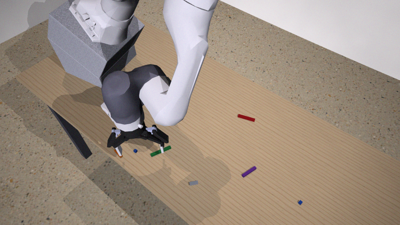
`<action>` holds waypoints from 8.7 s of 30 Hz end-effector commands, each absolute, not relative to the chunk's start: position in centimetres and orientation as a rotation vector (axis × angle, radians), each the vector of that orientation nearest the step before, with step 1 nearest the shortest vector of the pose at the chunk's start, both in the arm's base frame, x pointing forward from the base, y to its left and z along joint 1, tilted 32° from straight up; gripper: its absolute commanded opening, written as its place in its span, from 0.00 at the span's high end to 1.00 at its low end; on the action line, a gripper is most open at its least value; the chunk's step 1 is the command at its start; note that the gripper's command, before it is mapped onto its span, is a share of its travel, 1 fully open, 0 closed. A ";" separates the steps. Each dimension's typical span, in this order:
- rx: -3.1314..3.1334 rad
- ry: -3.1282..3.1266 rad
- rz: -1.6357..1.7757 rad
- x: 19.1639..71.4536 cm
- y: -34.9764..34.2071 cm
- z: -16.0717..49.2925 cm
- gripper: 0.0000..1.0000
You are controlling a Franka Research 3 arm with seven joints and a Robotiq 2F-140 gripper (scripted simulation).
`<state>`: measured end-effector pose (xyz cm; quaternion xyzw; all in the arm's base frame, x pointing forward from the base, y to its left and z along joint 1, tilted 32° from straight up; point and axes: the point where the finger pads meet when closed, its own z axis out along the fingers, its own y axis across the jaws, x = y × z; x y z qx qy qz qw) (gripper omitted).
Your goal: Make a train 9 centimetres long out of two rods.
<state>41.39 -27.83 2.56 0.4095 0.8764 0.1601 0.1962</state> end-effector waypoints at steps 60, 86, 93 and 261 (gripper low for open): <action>-0.355 2.596 0.054 45.5 -27.0 5.2 0.00; -0.915 2.457 -0.112 47.3 -26.6 6.6 0.00; -1.054 2.404 -0.155 47.7 -26.5 6.9 0.00; -2.519 1.172 -0.678 53.7 -24.8 12.2 0.00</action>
